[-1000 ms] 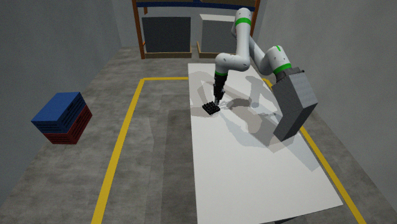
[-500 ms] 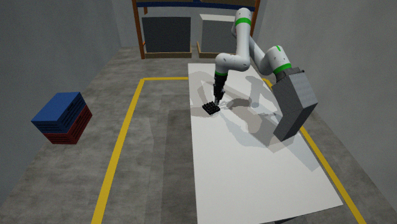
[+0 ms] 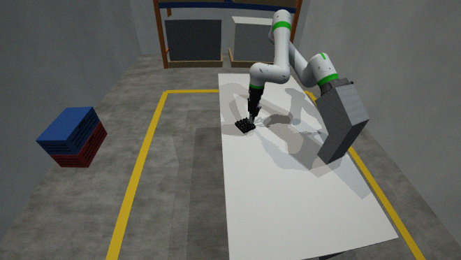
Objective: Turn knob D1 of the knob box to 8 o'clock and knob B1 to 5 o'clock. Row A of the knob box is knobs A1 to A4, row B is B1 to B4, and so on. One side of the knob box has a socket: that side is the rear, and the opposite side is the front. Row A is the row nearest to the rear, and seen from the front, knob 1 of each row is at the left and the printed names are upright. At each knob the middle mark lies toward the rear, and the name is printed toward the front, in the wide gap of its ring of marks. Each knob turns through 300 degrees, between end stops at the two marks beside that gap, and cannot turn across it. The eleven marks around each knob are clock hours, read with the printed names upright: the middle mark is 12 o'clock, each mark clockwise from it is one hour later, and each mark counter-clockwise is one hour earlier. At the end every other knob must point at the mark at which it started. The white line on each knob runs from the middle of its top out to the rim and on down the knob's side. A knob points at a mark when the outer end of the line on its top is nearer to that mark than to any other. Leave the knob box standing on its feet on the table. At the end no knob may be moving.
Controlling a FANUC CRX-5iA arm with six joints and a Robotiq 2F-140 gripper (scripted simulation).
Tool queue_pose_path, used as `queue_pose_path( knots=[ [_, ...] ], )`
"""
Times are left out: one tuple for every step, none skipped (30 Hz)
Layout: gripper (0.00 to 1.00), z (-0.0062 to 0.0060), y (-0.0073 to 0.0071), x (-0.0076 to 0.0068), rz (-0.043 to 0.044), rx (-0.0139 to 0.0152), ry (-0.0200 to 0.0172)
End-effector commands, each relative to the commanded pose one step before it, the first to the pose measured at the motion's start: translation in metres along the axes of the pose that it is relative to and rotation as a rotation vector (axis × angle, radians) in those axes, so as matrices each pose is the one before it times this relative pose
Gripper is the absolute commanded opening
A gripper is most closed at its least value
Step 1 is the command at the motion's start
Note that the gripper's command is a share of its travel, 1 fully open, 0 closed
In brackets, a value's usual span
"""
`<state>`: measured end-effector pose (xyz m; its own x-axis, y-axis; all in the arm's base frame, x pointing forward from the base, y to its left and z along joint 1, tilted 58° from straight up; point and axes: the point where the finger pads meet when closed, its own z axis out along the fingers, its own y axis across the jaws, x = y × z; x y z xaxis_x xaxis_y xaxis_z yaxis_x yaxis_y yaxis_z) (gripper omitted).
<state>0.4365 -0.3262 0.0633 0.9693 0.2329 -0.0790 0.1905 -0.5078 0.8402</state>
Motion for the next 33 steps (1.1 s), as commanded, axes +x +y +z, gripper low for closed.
queue_pose_path(
  knots=[
    [0.12,0.00290,-0.00007,0.00020,0.00006,-0.00004,0.00048],
    [0.12,0.00074,0.00000,0.00000,0.00000,-0.00001,0.00000],
    [0.12,0.00068,0.00000,0.00000,0.00000,0.00000,0.00000],
    [0.12,0.00060,0.00000,0.00000,0.00000,0.00000,0.00000],
    [0.12,0.00052,0.00000,0.00000,0.00000,0.00000,0.00000],
    [0.12,0.00000,0.00000,0.00000,0.00000,0.00000,0.00000],
    [0.12,0.00000,0.00000,0.00000,0.00000,0.00000,0.00000],
    [0.12,0.00043,0.00000,0.00000,0.00000,0.00001,0.00000],
    [0.12,0.00034,0.00000,0.00000,0.00000,0.00001,0.00000],
    [0.12,0.00025,0.00000,0.00000,0.00000,0.00001,0.00000],
    [0.12,0.00017,0.00000,0.00000,0.00000,0.00000,0.00000],
    [0.12,0.00010,0.00000,0.00000,0.00000,0.00000,0.00000],
    [0.12,0.00005,0.00000,0.00000,0.00000,0.00000,0.00000],
    [0.12,0.00001,0.00000,0.00000,0.00000,0.00000,0.00000],
    [0.12,0.00000,0.00000,0.00000,0.00000,0.00000,0.00000],
    [0.12,0.00000,0.00000,0.00000,0.00000,0.00000,0.00000],
    [0.12,0.00000,0.00000,0.00000,0.00000,0.00000,0.00000],
    [0.12,0.00000,0.00000,0.00000,0.00000,0.00000,0.00000],
    [0.12,0.00000,0.00000,0.00000,0.00000,0.00000,0.00000],
    [0.12,0.00000,0.00000,0.00000,0.00000,0.00000,0.00000],
    [0.12,0.00000,0.00000,0.00000,0.00000,0.00000,0.00000],
    [0.12,0.00000,0.00000,0.00000,0.00000,0.00000,0.00000],
    [0.12,0.00000,0.00000,0.00000,0.00000,0.00000,0.00000],
    [0.12,0.00000,0.00000,0.00000,0.00000,0.00000,0.00000],
    [0.12,0.00000,0.00000,0.00000,0.00000,0.00000,0.00000],
    [0.12,0.00000,0.00000,0.00000,0.00000,0.00000,0.00000],
    [0.12,0.00000,0.00000,0.00000,0.00000,0.00000,0.00000],
    [0.12,0.00000,0.00000,0.00000,0.00000,0.00000,0.00000],
    [0.12,0.00000,0.00000,0.00000,0.00000,0.00000,0.00000],
    [0.12,0.00000,0.00000,0.00000,0.00000,0.00000,0.00000],
    [0.12,0.00000,0.00000,0.00000,0.00000,0.00000,0.00000],
    [0.12,0.00000,0.00000,0.00000,0.00000,0.00000,0.00000],
    [0.12,0.00000,0.00000,0.00000,0.00000,0.00000,0.00000]
  ],
)
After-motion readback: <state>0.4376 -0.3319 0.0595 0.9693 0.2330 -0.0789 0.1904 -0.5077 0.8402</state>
